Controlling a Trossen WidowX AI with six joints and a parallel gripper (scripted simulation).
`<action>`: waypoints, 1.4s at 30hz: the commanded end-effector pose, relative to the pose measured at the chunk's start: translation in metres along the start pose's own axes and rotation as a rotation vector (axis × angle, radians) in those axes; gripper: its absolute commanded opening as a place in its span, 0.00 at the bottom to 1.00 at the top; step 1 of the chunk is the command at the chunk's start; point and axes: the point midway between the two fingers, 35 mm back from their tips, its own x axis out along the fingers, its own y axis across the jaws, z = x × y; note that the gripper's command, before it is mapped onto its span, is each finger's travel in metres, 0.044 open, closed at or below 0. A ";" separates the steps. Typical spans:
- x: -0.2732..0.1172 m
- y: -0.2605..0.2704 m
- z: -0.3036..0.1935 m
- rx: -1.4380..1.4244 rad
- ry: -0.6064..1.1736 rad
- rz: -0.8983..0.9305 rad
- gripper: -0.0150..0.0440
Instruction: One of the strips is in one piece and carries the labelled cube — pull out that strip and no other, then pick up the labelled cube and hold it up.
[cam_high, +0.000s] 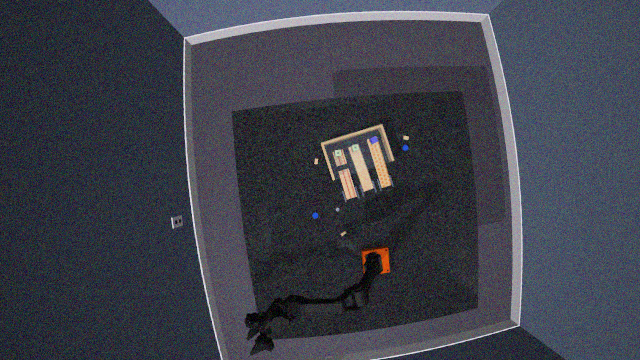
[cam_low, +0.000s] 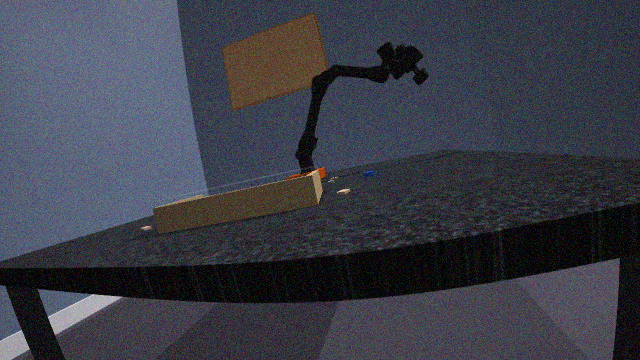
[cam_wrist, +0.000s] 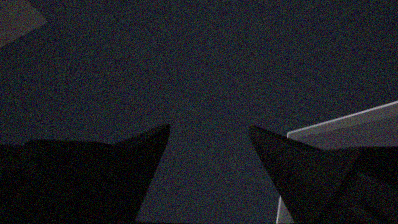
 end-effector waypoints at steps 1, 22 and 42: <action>-0.054 -0.008 0.051 -0.097 -0.159 -0.113 0.93; -0.377 -0.027 0.156 -0.413 -0.768 -0.853 0.93; -0.666 -0.004 -0.001 -0.312 -1.030 -1.853 0.93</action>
